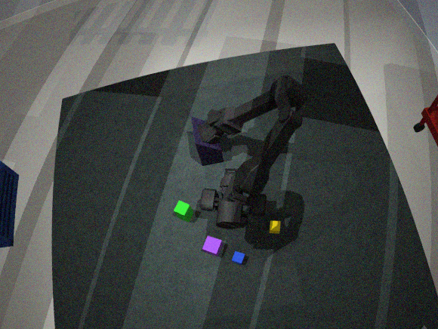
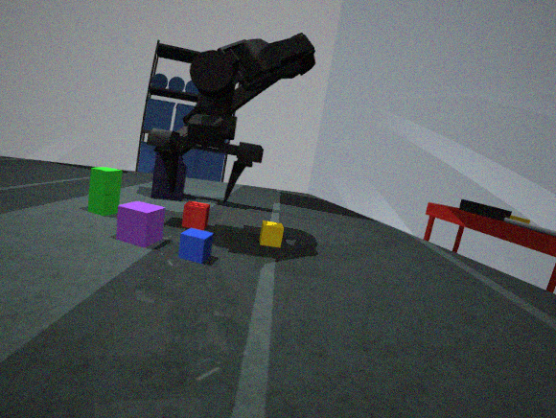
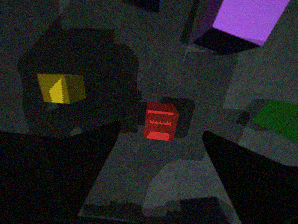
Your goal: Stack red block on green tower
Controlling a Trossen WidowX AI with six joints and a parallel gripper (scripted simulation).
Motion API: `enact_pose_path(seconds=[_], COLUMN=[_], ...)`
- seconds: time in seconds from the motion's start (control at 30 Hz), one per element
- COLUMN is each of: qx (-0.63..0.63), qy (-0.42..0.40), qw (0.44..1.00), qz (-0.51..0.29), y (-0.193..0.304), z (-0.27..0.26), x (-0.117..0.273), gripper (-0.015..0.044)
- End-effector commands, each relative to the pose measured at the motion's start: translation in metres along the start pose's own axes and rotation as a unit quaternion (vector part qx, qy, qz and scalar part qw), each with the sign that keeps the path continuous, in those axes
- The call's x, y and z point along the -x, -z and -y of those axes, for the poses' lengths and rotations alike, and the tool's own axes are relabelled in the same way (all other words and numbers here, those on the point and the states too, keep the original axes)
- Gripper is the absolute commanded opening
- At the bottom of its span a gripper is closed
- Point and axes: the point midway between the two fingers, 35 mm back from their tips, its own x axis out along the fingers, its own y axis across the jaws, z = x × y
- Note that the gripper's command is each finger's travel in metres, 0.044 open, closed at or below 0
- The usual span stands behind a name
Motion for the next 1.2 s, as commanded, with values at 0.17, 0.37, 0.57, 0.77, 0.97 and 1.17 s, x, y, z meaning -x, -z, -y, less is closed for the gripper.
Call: enact_pose_path(seconds=[0.17, 0.37, 0.57, 0.77, 0.97, 1.17], qx=[-0.002, -0.002, -0.002, -0.002, -0.002, -0.002], qy=[-0.002, -0.002, -0.002, -0.003, -0.003, -0.003], qw=[1.0, 1.0, 1.0, 1.0, 1.0, 1.0], qz=[-0.003, -0.003, -0.003, -0.004, -0.004, -0.004], y=[0.002, 0.002, 0.002, 0.003, 0.004, 0.004], z=[0.0, 0.0, 0.0, -0.001, -0.001, -0.001], x=[-0.016, -0.026, -0.035, -0.044, -0.045, -0.045], gripper=[0.044, 0.044, 0.044, 0.044, 0.044, 0.044])
